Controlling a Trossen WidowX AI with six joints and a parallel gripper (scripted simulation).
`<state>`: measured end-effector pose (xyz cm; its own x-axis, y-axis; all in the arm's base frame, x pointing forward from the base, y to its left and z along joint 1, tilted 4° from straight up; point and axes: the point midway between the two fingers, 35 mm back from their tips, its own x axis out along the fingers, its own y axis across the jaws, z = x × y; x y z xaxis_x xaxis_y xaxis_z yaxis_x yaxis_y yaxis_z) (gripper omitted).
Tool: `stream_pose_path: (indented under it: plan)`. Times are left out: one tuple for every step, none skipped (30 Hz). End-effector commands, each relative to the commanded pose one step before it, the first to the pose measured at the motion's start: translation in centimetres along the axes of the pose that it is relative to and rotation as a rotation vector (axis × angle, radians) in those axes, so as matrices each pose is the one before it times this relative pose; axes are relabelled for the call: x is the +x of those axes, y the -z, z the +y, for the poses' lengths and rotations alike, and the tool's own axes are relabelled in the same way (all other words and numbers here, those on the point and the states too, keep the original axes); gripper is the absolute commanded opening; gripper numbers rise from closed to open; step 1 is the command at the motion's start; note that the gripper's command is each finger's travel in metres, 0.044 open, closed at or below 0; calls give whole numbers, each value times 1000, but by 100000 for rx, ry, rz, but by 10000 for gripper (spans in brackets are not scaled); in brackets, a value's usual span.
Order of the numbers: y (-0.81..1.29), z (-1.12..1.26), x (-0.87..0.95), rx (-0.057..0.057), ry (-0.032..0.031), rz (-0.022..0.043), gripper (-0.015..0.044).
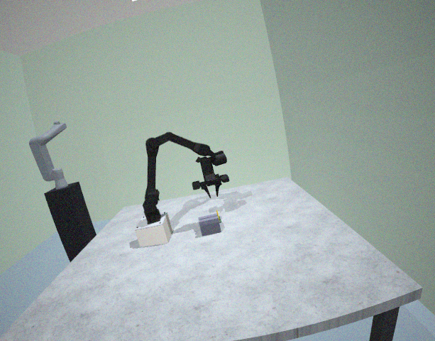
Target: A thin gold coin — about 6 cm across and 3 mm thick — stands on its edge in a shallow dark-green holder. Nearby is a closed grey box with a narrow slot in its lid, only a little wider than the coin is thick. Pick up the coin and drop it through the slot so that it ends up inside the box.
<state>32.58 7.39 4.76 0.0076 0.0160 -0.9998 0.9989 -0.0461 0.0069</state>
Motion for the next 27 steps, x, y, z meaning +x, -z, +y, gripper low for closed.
stream_pose_path:
  plan:
    - [-1609,-75,467,599,3034,-3882,161]
    - [0,0,0,0,0,0,161]
    - [5,15,284,0,0,0,161]
    - [11,30,850,0,0,-1,161]
    - [5,-2,1266,0,5,-3,161]
    - [-4,-32,837,0,7,-3,161]
    - [-3,-16,277,0,3,-1,161]
    - [0,0,0,0,0,0,161]
    - [0,0,0,0,0,0,161]
    - [0,0,0,0,0,0,161]
    - [14,13,189,0,0,1,161]
    - [42,31,565,0,0,2,161]
    - [39,21,563,0,1,2,161]
    - [12,4,187,0,1,1,161]
    - [0,0,0,0,0,0,161]
    - [1,3,26,0,0,0,161]
    - [2,8,79,0,0,0,161]
    - [4,12,132,0,0,0,161]
    - [5,14,162,0,0,0,161]
    - [5,13,162,0,0,0,161]
    - [4,12,162,0,0,0,161]
    - [4,12,162,0,0,0,161]
    - [4,11,162,0,0,0,161]
    - [4,10,162,0,0,0,161]
    - [4,9,162,0,0,0,161]
    - [5,10,166,0,0,0,161]
    - [4,9,166,0,0,0,161]
